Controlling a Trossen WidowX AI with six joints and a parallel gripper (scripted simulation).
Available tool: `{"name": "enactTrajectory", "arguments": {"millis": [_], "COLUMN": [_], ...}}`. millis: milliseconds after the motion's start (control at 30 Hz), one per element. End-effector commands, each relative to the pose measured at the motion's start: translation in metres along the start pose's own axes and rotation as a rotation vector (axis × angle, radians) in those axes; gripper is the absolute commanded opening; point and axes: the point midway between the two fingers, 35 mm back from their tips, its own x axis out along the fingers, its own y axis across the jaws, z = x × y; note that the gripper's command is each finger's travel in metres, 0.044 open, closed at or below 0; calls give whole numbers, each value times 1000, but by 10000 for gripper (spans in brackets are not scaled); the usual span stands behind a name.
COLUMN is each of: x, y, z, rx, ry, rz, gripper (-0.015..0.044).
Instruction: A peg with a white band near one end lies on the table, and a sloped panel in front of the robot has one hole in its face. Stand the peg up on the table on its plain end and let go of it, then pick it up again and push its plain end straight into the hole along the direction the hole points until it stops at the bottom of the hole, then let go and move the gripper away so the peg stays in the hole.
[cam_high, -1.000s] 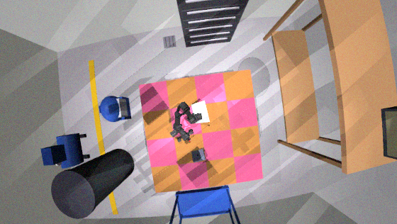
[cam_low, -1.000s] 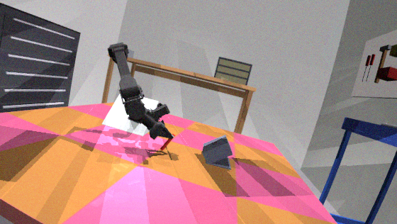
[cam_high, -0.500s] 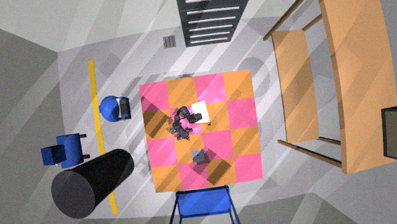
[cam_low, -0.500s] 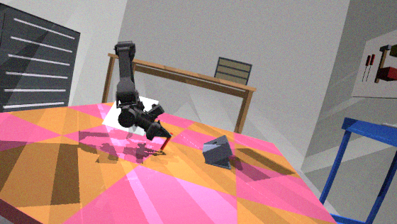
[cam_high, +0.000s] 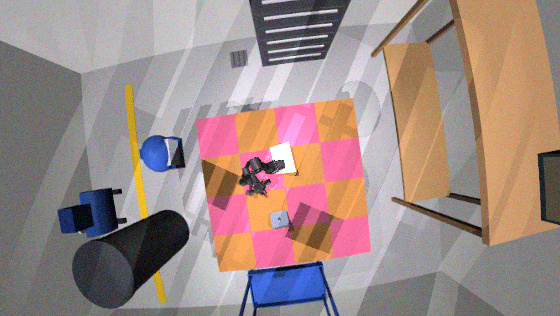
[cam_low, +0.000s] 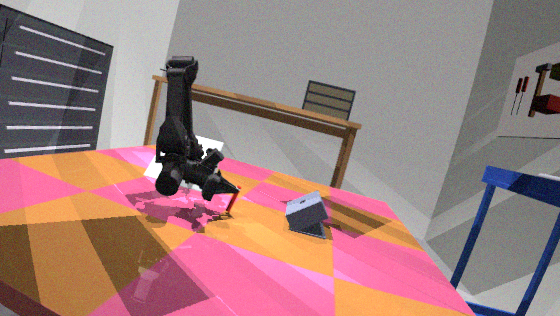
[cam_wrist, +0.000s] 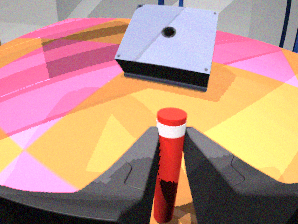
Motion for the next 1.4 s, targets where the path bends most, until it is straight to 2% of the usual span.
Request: {"name": "enactTrajectory", "arguments": {"millis": [0, 1367], "x": [-2, -8], "y": [-1, -1], "z": [-1, -8], "rx": [1, -3], "ry": [-35, -9], "rz": [-2, -6], "gripper": [51, 51]}}
